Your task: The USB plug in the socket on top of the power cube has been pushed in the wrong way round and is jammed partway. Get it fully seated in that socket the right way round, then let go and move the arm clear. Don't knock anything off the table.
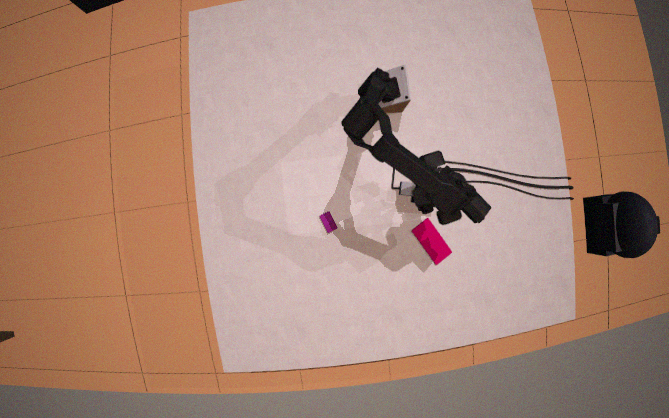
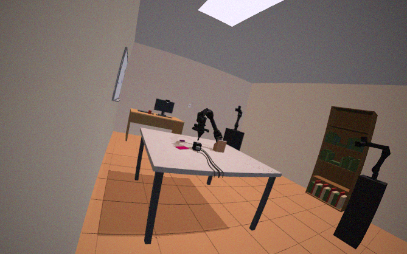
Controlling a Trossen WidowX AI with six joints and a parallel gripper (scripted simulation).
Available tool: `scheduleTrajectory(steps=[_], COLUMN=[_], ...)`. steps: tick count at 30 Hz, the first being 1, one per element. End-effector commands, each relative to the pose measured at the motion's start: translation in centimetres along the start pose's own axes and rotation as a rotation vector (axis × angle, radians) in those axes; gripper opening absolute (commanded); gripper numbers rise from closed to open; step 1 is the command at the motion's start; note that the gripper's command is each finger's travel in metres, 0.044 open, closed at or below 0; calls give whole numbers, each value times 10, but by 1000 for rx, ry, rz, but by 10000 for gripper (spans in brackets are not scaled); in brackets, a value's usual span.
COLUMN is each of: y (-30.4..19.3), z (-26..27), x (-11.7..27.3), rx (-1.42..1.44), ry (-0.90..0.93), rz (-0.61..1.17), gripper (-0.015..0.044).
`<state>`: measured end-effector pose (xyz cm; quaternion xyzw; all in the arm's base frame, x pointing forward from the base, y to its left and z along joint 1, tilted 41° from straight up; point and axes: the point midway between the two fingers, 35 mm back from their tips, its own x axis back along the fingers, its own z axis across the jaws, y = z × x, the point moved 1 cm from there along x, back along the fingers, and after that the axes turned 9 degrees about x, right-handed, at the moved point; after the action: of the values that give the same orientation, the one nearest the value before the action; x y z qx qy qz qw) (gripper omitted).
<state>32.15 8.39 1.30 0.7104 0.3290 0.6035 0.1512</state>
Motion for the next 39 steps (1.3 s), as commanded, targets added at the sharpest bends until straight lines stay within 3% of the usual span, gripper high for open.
scheduleTrajectory(steps=[1,13,39], y=[0,0,-1], z=[0,0,0], x=[0,0,-1], rx=[-125,-422,-418], ry=[0,0,4], rz=[0,0,10], gripper=[0,0,0])
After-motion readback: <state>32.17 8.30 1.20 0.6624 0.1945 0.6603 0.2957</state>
